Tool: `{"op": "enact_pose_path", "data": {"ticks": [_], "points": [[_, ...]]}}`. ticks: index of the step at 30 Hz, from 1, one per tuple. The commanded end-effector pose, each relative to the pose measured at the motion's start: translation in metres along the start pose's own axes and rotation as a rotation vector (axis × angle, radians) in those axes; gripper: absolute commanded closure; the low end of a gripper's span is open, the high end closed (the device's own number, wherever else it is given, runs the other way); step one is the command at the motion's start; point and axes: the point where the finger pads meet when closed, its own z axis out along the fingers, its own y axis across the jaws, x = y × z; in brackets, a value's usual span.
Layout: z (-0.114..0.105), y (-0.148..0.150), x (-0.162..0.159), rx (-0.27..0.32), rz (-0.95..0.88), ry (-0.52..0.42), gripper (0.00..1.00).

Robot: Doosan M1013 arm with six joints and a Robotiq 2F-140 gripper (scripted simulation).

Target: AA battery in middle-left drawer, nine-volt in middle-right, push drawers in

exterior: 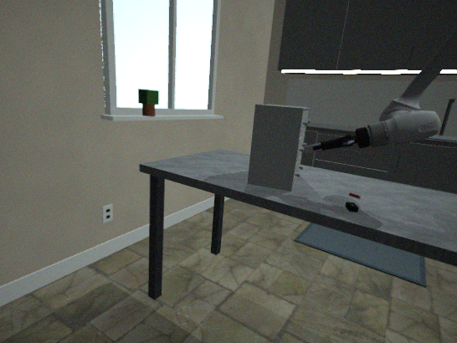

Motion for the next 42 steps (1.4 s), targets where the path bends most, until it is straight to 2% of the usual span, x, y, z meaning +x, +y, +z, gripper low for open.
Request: {"op": "enact_pose_path", "data": {"ticks": [1,21,32,42], "points": [[0.0,0.0,0.0,0.0,0.0,0.0,1.0],[-0.002,0.0,0.0,0.0,0.0,0.0,1.0],[-0.043,0.0,-0.016,0.0,0.0,0.0,1.0],[-0.051,0.0,-0.017,0.0,0.0,0.0,1.0]]}}
